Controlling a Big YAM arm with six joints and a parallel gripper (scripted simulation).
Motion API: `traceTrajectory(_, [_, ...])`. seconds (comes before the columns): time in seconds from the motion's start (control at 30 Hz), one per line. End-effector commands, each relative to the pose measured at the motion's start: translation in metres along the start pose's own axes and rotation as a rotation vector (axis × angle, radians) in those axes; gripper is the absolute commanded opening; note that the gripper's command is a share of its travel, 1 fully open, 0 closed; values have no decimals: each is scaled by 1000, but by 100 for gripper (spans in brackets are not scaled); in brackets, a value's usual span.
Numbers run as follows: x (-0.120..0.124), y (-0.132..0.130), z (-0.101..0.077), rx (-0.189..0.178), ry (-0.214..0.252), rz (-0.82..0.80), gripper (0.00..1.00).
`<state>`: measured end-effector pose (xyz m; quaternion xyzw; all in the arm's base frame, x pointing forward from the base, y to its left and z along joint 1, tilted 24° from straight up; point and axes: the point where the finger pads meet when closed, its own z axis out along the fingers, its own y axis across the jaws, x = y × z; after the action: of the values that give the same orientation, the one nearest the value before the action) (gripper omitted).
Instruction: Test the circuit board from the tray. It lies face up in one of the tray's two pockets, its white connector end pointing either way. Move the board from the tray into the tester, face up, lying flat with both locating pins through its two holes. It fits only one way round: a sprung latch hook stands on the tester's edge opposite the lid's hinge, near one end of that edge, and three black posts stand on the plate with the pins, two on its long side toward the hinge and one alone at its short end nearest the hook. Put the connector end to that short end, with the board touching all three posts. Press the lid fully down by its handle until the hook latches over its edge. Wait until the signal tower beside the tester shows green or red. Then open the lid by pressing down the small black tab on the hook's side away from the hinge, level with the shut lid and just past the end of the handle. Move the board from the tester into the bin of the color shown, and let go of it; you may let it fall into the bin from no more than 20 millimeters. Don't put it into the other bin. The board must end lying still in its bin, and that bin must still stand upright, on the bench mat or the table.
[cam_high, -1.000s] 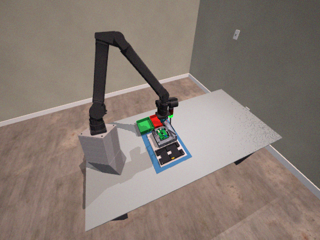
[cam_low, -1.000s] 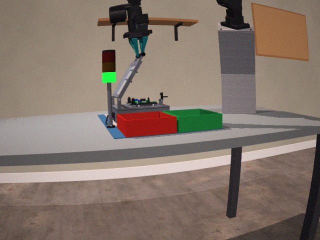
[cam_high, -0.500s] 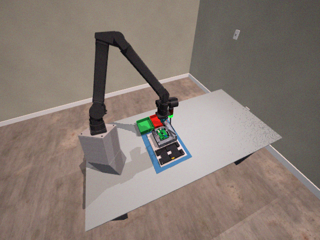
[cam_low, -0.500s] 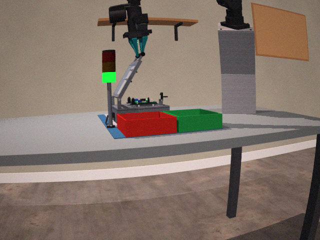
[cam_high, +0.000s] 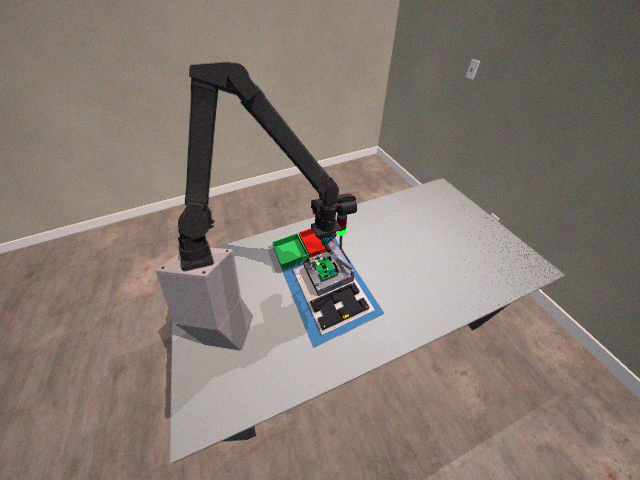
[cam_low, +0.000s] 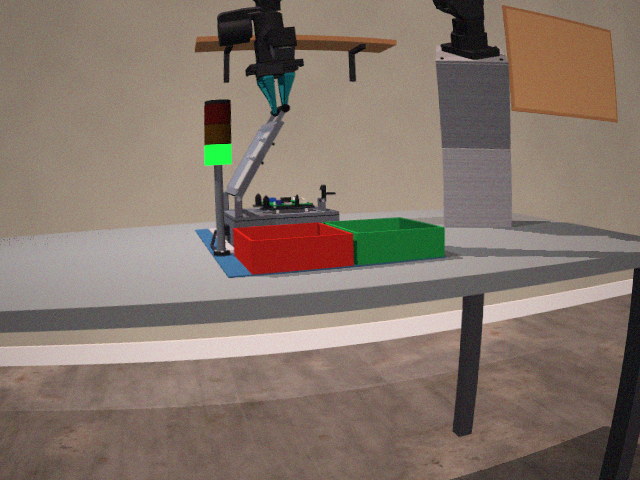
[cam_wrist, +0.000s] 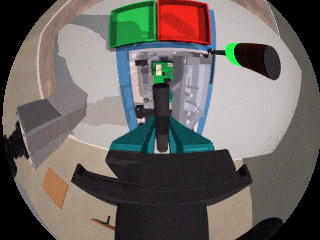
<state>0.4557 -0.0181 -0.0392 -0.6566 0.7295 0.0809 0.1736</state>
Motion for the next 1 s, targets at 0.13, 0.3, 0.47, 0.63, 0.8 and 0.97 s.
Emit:
traceTrajectory(0.13, [3,-78,-42,179,12,-17,0])
traceTrajectory(0.3, [3,-78,-42,179,12,-17,0])
traceTrajectory(0.47, [3,-78,-42,179,12,-17,0])
traceTrajectory(0.63, [3,-78,-42,179,12,-17,0])
traceTrajectory(0.8, [6,-77,-35,163,11,-11,0])
traceTrajectory(0.97, [6,-77,-35,163,11,-11,0])
